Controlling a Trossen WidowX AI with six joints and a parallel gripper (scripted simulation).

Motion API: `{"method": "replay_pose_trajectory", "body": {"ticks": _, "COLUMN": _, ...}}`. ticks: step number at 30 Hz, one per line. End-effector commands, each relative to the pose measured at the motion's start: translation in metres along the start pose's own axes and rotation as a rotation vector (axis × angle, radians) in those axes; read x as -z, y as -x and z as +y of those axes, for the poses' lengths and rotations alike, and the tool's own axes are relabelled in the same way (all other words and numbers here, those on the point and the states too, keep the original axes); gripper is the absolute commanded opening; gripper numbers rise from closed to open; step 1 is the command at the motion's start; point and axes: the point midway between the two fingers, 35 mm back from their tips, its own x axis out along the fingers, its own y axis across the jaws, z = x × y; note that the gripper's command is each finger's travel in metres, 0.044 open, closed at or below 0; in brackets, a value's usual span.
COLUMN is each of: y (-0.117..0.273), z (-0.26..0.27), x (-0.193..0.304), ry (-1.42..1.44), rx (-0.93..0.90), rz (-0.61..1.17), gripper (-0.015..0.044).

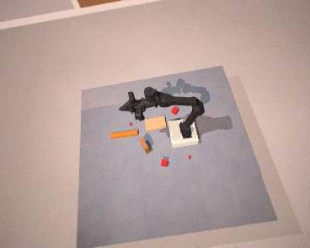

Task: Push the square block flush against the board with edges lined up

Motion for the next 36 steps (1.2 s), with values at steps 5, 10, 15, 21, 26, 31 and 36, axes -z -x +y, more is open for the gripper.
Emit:
{"method": "replay_pose_trajectory", "body": {"ticks": 5, "y": -0.03, "z": 0.058, "x": 0.005, "ry": -0.162, "rx": -0.198, "rz": 0.034, "gripper": 0.0}}
{"method": "replay_pose_trajectory", "body": {"ticks": 10, "y": -0.045, "z": 0.096, "x": 0.007, "ry": -0.27, "rx": -0.323, "rz": 0.069, "gripper": 0.0}}
{"method": "replay_pose_trajectory", "body": {"ticks": 15, "y": -0.055, "z": 0.133, "x": 0.008, "ry": -0.377, "rx": -0.444, "rz": 0.118, "gripper": 0.0}}
{"method": "replay_pose_trajectory", "body": {"ticks": 21, "y": -0.062, "z": 0.177, "x": 0.009, "ry": -0.5, "rx": -0.587, "rz": 0.196, "gripper": 0.0}}
{"method": "replay_pose_trajectory", "body": {"ticks": 26, "y": -0.064, "z": 0.214, "x": 0.009, "ry": -0.596, "rx": -0.703, "rz": 0.277, "gripper": 0.0}}
{"method": "replay_pose_trajectory", "body": {"ticks": 31, "y": -0.062, "z": 0.25, "x": 0.009, "ry": -0.683, "rx": -0.813, "rz": 0.371, "gripper": 0.0}}
{"method": "replay_pose_trajectory", "body": {"ticks": 36, "y": -0.057, "z": 0.284, "x": 0.009, "ry": -0.762, "rx": -0.918, "rz": 0.479, "gripper": 0.0}}
